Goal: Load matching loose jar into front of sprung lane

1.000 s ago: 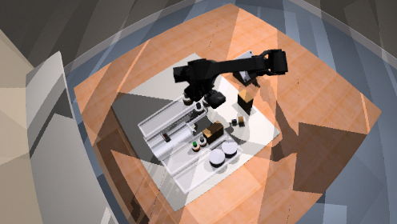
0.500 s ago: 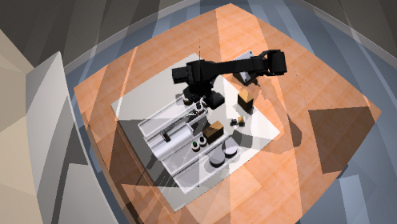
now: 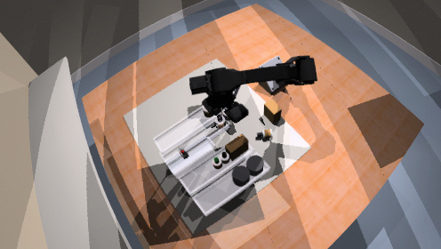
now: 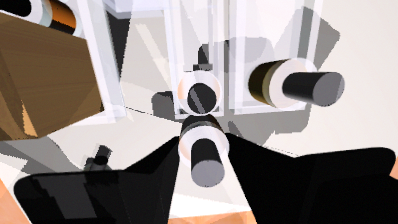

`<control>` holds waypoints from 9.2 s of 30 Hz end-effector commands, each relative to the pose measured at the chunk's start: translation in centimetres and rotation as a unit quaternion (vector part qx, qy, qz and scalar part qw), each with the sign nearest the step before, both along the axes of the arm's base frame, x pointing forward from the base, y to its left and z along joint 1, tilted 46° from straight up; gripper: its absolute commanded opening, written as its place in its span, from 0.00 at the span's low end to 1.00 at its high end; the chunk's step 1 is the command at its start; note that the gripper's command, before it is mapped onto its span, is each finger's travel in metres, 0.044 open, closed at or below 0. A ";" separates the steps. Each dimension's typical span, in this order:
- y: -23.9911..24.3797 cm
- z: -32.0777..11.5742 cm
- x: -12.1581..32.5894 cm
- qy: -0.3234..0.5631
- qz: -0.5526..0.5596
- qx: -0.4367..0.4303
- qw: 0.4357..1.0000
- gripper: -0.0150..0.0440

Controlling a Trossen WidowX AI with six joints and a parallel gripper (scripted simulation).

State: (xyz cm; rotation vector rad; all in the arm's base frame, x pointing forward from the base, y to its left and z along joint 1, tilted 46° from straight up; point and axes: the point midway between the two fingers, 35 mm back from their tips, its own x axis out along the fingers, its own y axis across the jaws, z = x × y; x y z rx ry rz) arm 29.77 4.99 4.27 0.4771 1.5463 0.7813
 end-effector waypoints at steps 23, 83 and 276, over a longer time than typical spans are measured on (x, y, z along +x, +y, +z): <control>0.2 0.1 1.8 -0.008 -0.003 0.001 1.000 0.25; 0.4 0.6 4.3 -0.009 -0.003 0.002 1.000 0.25; 2.2 -1.3 2.9 -0.008 -0.003 0.002 1.000 0.72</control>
